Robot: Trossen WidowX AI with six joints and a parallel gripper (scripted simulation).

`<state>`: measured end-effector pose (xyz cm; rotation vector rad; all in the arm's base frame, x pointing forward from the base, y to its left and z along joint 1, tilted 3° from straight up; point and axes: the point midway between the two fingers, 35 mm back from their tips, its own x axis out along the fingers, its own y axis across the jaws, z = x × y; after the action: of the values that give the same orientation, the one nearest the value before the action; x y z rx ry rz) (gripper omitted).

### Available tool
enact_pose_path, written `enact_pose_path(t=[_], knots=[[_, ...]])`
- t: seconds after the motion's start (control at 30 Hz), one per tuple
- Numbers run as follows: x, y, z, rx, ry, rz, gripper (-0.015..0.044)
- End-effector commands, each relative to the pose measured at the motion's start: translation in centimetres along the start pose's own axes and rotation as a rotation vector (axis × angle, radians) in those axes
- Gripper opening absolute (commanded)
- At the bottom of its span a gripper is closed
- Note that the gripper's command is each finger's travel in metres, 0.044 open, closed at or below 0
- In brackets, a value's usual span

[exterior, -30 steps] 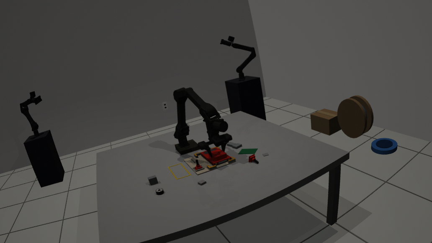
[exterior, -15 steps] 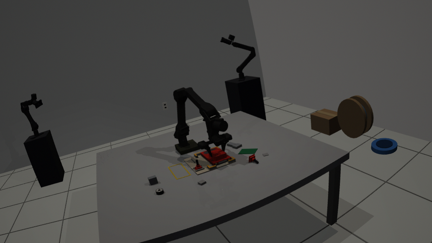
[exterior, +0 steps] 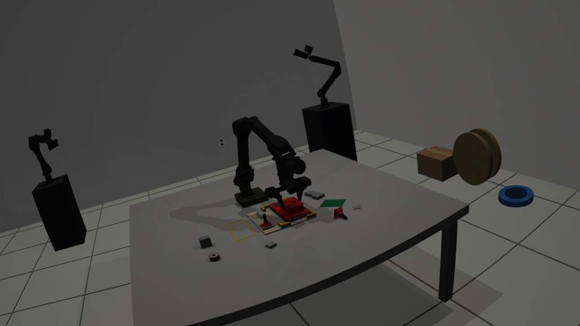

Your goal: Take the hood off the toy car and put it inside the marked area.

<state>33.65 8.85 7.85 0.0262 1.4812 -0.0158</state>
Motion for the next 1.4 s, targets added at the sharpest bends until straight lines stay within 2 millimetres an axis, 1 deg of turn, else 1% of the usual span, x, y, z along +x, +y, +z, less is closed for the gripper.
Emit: enact_pose_path(t=[0.0, 0.6, 0.7, 1.03, 1.13, 1.17, 1.37], knots=[[-0.4, 0.0, 0.0, 0.001, -0.002, 0.001, 0.0000], [-1.7, 0.0, 0.0, 0.001, -0.002, 0.001, 0.0000], [-2.4, 0.0, 0.1, 0.001, -0.002, 0.001, 0.0000], [-5.8, 0.0, 0.0, 0.001, -0.002, 0.001, 0.0000], [-6.1, 0.0, 0.0, 0.001, -0.001, 0.001, 0.0000], [-5.3, 0.0, 0.1, -0.003, -0.001, 0.000, 0.0000], [-5.4, -2.1, 0.5, -0.003, 0.000, -0.002, 0.0000]])
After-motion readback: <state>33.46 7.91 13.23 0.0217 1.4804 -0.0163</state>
